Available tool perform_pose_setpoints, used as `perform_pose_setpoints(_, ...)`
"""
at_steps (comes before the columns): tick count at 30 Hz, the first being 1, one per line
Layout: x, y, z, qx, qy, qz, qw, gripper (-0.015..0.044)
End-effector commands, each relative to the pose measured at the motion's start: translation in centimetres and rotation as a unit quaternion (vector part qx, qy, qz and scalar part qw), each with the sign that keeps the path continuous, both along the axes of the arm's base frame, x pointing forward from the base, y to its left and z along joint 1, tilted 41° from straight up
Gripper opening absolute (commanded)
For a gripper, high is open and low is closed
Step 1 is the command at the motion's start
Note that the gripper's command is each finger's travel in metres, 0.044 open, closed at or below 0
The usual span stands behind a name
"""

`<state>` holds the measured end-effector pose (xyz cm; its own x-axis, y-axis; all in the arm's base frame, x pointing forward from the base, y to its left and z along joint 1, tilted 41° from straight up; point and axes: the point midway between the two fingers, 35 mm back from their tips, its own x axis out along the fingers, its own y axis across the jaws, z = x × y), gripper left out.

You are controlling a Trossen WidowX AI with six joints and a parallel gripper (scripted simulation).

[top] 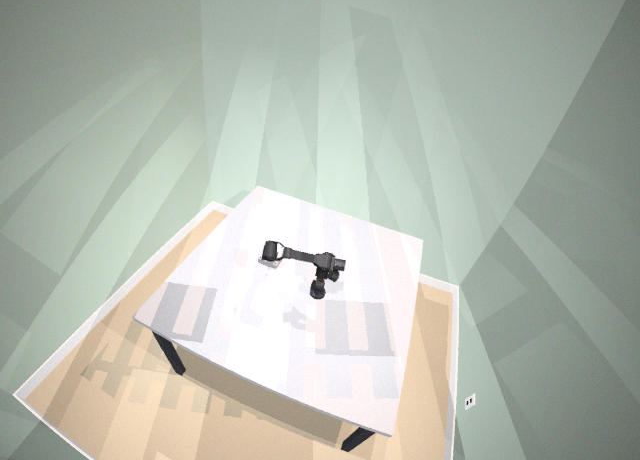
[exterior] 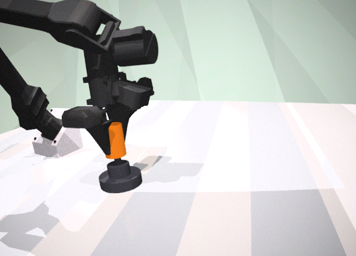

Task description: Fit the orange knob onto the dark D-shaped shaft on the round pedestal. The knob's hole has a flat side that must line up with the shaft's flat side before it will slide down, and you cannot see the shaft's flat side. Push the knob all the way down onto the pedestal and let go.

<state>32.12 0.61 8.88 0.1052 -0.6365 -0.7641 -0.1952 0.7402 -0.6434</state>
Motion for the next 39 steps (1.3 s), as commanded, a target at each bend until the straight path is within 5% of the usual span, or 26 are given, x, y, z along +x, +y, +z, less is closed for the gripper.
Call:
perform_pose_setpoints(1,-0.06,0.03,0.39,-0.002,0.0,0.002,1.0,0.0)
perform_pose_setpoints(11,0.14,0.16,0.44,-0.013,0.066,0.081,0.994,0.0)
perform_pose_setpoints(39,-0.06,0.09,0.51,-0.016,0.083,0.102,0.991,0.0)
